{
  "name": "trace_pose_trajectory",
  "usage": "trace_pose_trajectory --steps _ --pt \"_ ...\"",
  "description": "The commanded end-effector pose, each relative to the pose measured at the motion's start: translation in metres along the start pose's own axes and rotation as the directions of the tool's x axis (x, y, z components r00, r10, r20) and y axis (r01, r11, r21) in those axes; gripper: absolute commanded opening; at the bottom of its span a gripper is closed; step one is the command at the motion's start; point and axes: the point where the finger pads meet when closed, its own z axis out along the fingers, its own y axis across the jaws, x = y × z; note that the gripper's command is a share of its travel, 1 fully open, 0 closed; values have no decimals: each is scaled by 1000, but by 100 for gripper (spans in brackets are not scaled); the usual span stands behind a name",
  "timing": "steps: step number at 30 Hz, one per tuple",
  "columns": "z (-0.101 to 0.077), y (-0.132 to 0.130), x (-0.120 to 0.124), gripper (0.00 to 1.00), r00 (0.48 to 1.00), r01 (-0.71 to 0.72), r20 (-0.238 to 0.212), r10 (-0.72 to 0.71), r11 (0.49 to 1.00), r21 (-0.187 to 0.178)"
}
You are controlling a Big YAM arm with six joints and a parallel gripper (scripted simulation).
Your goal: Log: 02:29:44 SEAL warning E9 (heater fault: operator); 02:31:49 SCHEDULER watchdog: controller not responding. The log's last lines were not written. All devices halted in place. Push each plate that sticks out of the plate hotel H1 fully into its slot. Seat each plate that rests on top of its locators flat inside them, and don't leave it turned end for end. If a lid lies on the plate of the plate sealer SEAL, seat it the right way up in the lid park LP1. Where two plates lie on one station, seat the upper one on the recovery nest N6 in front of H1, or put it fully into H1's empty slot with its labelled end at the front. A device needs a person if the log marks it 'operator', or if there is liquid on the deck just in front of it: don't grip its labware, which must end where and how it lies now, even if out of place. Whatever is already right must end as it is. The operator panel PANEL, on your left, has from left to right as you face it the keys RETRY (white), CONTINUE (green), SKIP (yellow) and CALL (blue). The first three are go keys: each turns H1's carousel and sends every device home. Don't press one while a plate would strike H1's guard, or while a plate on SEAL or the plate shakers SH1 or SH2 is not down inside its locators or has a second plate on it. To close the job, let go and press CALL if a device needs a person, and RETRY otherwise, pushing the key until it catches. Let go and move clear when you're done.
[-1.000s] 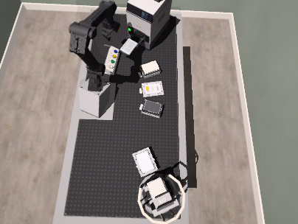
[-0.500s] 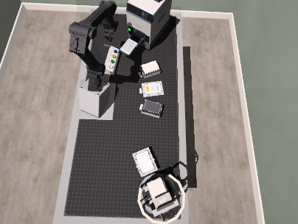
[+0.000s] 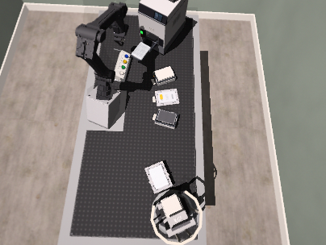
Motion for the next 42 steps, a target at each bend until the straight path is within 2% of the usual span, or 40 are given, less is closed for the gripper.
trace_pose_trajectory --steps 1,16,18,19,20,22,24,25,27,42 --pt "10 -2 4 94 1000 8 -4 -8 1000 -6" --pt "85 -2 5 64 1000 8 -4 -8 1000 -7" --pt "85 -2 5 64 1000 8 -4 -8 1000 -7" --pt "81 -18 7 62 1000 6 -8 -6 1000 25" --pt "95 -2 5 60 1000 8 -4 -8 1000 -8" --pt "105 -2 5 56 1000 8 -4 -8 1000 -8" --pt "105 -2 6 52 1000 8 -5 -8 1000 -8" --pt "100 -13 7 50 1000 6 -7 -6 1000 14" --pt "94 -13 3 46 1000 5 -4 -5 1000 21" --pt "94 -13 3 20 1000 5 -4 -5 1000 21"
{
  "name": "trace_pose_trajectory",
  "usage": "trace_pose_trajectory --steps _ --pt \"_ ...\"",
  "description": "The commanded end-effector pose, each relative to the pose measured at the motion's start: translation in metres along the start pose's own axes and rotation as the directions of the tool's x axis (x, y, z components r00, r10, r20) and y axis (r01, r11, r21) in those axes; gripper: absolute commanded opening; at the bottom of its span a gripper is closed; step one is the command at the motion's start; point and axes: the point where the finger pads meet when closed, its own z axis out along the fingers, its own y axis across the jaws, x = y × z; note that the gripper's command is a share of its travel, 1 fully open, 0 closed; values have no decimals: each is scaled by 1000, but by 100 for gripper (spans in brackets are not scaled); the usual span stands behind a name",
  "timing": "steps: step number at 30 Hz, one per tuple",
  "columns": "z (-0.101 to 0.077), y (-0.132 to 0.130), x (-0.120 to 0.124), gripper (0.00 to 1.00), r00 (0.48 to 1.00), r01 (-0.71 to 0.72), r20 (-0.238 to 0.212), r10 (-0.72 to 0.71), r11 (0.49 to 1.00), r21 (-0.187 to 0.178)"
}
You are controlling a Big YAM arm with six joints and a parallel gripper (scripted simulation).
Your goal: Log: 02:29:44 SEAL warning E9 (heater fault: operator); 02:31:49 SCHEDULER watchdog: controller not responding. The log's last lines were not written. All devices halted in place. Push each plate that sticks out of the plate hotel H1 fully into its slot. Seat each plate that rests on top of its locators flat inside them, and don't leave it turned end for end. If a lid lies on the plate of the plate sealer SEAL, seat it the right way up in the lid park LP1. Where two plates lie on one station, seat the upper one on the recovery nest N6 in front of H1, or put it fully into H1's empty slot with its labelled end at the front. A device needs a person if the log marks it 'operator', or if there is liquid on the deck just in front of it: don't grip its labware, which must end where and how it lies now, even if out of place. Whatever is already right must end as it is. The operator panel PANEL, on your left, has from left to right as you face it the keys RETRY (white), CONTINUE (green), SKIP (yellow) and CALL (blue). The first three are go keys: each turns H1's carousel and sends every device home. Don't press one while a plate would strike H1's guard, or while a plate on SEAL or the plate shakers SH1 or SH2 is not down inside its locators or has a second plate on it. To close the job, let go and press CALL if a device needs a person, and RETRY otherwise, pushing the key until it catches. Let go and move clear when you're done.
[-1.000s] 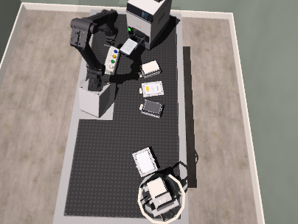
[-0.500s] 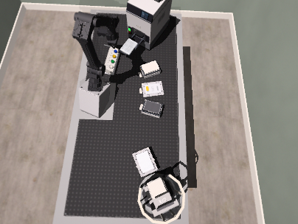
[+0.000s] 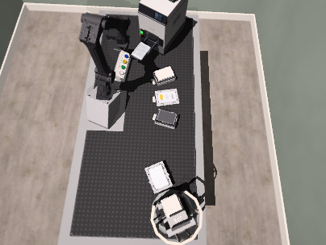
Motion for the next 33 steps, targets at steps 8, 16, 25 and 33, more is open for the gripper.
trace_pose_trajectory --steps 8,16,25,33 --pt "-7 -12 2 4 1000 -1 -2 1 1000 30" --pt "10 0 4 0 1000 2 -4 -2 1000 3" --pt "19 -6 5 0 1000 1 -5 -1 1000 14" --pt "29 -2 5 0 1000 2 -4 -2 1000 6"
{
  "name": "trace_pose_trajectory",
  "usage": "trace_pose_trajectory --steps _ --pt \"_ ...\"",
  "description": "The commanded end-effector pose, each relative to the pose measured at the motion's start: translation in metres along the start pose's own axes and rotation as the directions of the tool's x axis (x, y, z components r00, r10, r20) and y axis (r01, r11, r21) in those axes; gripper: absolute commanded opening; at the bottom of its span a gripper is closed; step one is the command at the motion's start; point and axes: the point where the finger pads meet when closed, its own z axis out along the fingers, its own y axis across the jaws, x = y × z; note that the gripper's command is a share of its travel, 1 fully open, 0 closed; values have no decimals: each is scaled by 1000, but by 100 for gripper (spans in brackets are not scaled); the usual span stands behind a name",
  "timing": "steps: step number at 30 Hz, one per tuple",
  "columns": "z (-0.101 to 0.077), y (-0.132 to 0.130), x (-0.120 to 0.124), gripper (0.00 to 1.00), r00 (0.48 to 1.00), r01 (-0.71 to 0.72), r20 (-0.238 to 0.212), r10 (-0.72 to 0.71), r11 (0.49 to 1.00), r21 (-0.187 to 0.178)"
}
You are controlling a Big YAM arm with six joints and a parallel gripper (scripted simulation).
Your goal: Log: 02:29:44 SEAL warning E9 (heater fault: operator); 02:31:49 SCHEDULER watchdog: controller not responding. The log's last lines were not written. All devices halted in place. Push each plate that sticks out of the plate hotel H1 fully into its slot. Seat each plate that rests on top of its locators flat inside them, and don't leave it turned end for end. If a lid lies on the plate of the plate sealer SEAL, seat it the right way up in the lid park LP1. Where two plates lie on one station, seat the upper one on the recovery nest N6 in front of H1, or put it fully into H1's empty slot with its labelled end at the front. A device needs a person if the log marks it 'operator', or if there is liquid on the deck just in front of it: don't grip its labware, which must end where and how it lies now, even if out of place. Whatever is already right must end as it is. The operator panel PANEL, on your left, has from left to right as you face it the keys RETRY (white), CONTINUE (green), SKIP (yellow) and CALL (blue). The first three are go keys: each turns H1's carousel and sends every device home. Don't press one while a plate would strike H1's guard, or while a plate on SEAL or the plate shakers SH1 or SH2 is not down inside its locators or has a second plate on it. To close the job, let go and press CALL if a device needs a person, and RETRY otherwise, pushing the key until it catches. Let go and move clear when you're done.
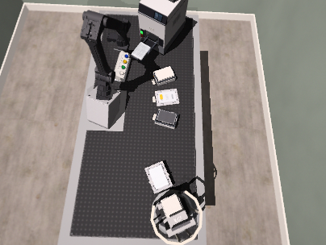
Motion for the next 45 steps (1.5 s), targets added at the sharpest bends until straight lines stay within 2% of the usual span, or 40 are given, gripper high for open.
trace_pose_trajectory --steps 1,5,7,11,12,19,23,29,39,45 --pt "11 2 4 0 1000 1 -3 -1 1000 -10" --pt "14 -4 5 0 1000 0 -4 0 1000 1" --pt "19 2 4 0 1000 1 -3 -1 1000 -10" --pt "21 2 4 0 1000 1 -3 -1 1000 -10" --pt "13 -20 7 0 1000 -2 -8 2 1000 30" --pt "32 2 5 0 1000 1 -3 -1 1000 -9" --pt "35 -3 5 0 1000 0 -4 0 1000 0" --pt "36 1 4 0 1000 0 -3 0 1000 -12" --pt "38 -2 5 0 1000 0 -4 0 1000 0" --pt "41 2 5 0 1000 0 -4 0 1000 -8"
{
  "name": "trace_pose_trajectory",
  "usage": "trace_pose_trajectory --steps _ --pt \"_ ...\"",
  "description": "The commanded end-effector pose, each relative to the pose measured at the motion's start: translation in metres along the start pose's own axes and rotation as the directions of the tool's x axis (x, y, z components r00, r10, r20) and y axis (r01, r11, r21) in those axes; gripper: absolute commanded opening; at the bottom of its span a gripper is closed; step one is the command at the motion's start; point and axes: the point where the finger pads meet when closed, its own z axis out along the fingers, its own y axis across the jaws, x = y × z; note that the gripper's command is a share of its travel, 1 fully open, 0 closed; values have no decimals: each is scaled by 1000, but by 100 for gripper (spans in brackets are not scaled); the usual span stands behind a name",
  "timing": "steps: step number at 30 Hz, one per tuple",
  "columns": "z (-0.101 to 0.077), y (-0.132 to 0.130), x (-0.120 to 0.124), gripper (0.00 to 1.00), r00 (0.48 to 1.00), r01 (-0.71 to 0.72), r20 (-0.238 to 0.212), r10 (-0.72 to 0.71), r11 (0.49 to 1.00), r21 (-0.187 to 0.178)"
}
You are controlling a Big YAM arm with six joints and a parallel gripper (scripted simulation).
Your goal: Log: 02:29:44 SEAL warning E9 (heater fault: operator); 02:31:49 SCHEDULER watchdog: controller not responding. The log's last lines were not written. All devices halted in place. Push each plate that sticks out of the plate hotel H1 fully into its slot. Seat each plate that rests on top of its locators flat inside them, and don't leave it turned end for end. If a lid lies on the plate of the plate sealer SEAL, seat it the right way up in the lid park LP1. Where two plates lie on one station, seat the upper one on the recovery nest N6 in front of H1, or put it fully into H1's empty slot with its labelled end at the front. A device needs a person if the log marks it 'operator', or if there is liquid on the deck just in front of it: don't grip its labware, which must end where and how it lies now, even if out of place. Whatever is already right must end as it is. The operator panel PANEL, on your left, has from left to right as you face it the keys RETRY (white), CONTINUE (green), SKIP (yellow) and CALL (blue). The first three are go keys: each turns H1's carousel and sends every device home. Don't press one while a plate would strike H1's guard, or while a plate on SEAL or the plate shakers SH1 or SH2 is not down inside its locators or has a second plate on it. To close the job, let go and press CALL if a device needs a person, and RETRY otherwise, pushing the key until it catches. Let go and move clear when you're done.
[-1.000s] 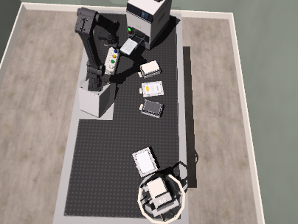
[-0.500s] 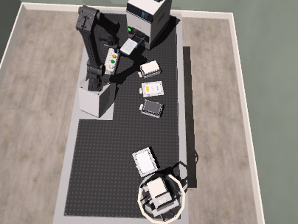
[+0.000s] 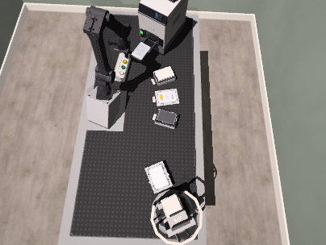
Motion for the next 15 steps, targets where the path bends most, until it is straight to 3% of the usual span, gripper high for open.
trace_pose_trajectory --steps 1,15 --pt "5 -2 5 0 1000 0 -3 0 1000 -7" --pt "12 4 3 0 1000 3 -1 -3 1000 -12"
